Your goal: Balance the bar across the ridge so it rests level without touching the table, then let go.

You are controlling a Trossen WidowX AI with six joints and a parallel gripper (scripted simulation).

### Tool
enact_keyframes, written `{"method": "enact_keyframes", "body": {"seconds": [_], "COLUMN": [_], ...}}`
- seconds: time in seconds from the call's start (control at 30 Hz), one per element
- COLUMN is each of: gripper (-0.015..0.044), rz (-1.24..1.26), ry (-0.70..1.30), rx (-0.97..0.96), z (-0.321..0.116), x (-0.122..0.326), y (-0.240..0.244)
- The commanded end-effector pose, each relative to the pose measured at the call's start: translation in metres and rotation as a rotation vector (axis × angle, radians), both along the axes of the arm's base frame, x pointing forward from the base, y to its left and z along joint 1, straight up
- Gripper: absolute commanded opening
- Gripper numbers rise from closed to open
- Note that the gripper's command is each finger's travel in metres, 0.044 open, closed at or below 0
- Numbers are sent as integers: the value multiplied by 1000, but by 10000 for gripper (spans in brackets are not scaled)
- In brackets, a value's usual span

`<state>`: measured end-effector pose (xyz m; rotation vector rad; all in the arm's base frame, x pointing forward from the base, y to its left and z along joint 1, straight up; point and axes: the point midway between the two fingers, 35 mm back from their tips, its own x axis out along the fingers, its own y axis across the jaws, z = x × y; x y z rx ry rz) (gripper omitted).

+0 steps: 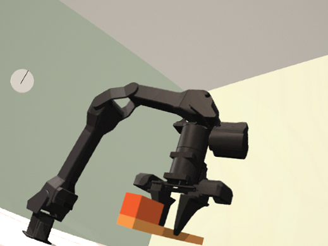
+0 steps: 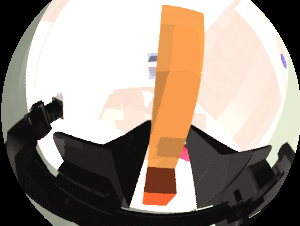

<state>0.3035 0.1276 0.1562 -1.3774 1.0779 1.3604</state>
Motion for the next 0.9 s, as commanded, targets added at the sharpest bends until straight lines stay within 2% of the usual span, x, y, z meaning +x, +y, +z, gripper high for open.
{"method": "enact_keyframes", "body": {"seconds": [0.0, 0.6, 0.87], "gripper": [0, 0, 0], "rz": [20, 129, 136], "ry": [-12, -10, -10], "rx": [7, 10, 11], "z": [4, 4, -1], "x": [-2, -35, -38], "y": [14, 75, 79]}}
